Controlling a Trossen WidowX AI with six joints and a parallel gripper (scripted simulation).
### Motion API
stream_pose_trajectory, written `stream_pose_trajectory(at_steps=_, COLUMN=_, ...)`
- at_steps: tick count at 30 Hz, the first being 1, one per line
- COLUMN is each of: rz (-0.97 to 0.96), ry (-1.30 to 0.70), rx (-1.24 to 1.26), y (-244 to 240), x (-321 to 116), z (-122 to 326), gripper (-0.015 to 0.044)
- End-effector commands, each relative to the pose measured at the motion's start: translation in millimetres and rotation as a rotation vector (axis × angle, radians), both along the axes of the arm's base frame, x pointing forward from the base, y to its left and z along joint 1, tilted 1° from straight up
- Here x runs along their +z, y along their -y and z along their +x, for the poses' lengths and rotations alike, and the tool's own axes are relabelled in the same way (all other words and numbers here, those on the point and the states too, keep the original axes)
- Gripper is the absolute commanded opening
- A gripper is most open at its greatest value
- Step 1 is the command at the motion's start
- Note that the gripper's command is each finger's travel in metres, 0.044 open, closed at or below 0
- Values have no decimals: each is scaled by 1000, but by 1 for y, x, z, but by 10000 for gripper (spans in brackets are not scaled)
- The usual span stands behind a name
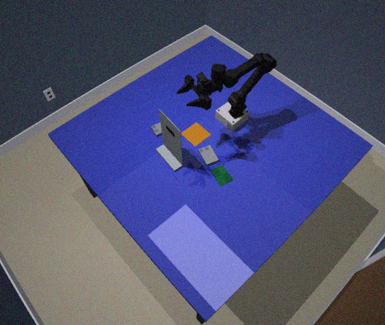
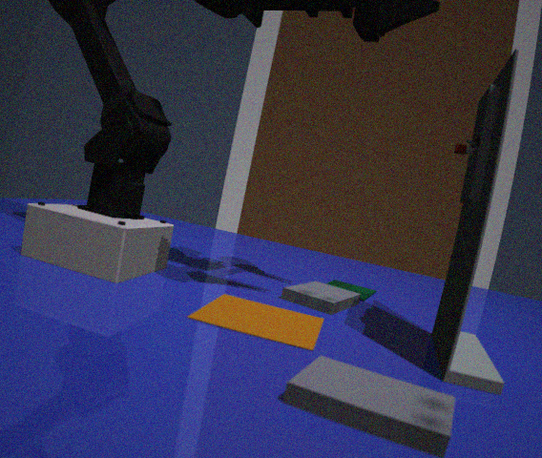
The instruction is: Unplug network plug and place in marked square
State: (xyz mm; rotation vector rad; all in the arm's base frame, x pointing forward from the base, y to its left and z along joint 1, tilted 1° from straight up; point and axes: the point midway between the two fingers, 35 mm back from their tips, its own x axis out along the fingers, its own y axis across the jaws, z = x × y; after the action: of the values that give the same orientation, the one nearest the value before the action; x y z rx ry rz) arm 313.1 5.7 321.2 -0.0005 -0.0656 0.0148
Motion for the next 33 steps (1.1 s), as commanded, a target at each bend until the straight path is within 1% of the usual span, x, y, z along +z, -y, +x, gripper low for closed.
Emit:
stream_pose_trajectory(at_steps=1, rz=5, ry=0, rx=2, y=0, x=-1, z=0, gripper=374)
stream_pose_trajectory(at_steps=9, rz=249, ry=-20, rx=72, y=4, x=-29, z=2, gripper=164)
stream_pose_trajectory(at_steps=10, rz=283, ry=-24, rx=81, y=5, x=-33, z=2, gripper=156)
stream_pose_trajectory(at_steps=21, rz=652, ry=-84, rx=178, y=10, x=-76, z=-4, gripper=156)
stream_pose_trajectory(at_steps=33, rz=1059, ry=-184, rx=263, y=13, x=-120, z=-23, gripper=156)
